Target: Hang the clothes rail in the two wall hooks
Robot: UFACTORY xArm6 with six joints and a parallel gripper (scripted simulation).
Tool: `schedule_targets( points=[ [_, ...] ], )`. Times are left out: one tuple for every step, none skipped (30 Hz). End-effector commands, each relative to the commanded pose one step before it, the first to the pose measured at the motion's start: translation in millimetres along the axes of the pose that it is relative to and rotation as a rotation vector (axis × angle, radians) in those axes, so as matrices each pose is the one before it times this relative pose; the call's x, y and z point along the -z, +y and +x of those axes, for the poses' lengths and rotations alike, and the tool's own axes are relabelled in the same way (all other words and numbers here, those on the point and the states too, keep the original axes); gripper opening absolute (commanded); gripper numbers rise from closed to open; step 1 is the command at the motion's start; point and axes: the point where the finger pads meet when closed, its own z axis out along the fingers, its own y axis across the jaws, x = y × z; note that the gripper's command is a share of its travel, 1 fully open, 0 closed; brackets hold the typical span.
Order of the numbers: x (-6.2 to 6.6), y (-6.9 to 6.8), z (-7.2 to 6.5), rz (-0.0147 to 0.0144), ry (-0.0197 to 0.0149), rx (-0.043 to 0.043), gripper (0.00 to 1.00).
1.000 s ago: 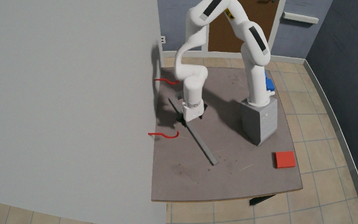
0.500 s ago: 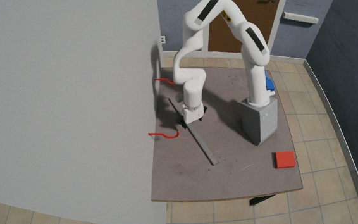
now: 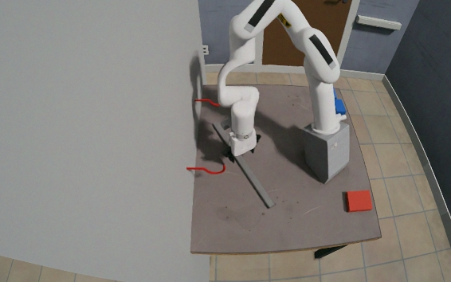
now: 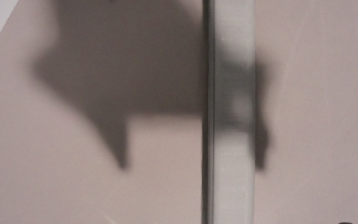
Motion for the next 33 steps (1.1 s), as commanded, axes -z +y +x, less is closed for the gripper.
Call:
schedule_targets(
  points=[
    [-1.81,-0.94,0.21,0.00226,0.00026,-0.00025,1.0],
    [-0.67,0.0,0.0,0.0,0.0,0.0,1.0],
    [-0.67,0.0,0.0,0.0,0.0,0.0,1.0],
    [-0.67,0.0,0.0,0.0,0.0,0.0,1.0],
    [-0.67,0.0,0.0,0.0,0.0,0.0,1.0],
    [-0.67,0.0,0.0,0.0,0.0,0.0,1.0],
    [-0.67,0.0,0.0,0.0,0.0,0.0,1.0],
    [0.0,0.0,0.0,0.0,0.0,0.0,1.0],
    [0.0,0.0,0.0,0.0,0.0,0.0,1.0],
    [-0.69,0.01,-0.01,0.00001,0.0,0.0,1.0],
    [-0.66,0.0,0.0,-0.00001,0.0,0.0,1.0],
    [-0.66,0.0,0.0,-0.00001,0.0,0.0,1.0],
    [-0.66,0.0,0.0,0.0,0.0,0.0,1.0],
    [-0.67,0.0,0.0,0.0,0.0,0.0,1.0],
    [-0.67,0.0,0.0,0.0,0.0,0.0,1.0],
    [-0.67,0.0,0.0,0.0,0.0,0.0,1.0],
    [-0.67,0.0,0.0,0.0,0.0,0.0,1.0],
    [-0.67,0.0,0.0,0.0,0.0,0.0,1.0],
    [-0.67,0.0,0.0,0.0,0.0,0.0,1.0],
    [-0.67,0.0,0.0,0.0,0.0,0.0,1.0],
    [-0.67,0.0,0.0,0.0,0.0,0.0,1.0],
    [-0.67,0.0,0.0,0.0,0.0,0.0,1.0],
    [-0.67,0.0,0.0,0.0,0.0,0.0,1.0],
    [-0.67,0.0,0.0,0.0,0.0,0.0,1.0],
    [0.0,0.0,0.0,0.0,0.0,0.0,1.0],
    [0.0,0.0,0.0,0.0,0.0,0.0,1.0],
    [-0.69,0.01,-0.01,0.00001,0.0,0.0,1.0],
    [-0.66,0.0,0.0,-0.00001,0.0,0.0,1.0],
    [-0.66,0.0,0.0,-0.00001,0.0,0.0,1.0],
    [-0.66,0.0,0.0,0.0,0.0,0.0,1.0],
    [-0.67,0.0,0.0,0.0,0.0,0.0,1.0],
    [-0.67,0.0,0.0,0.0,0.0,0.0,1.0],
    [-0.67,0.0,0.0,0.0,0.0,0.0,1.0]
  ],
)
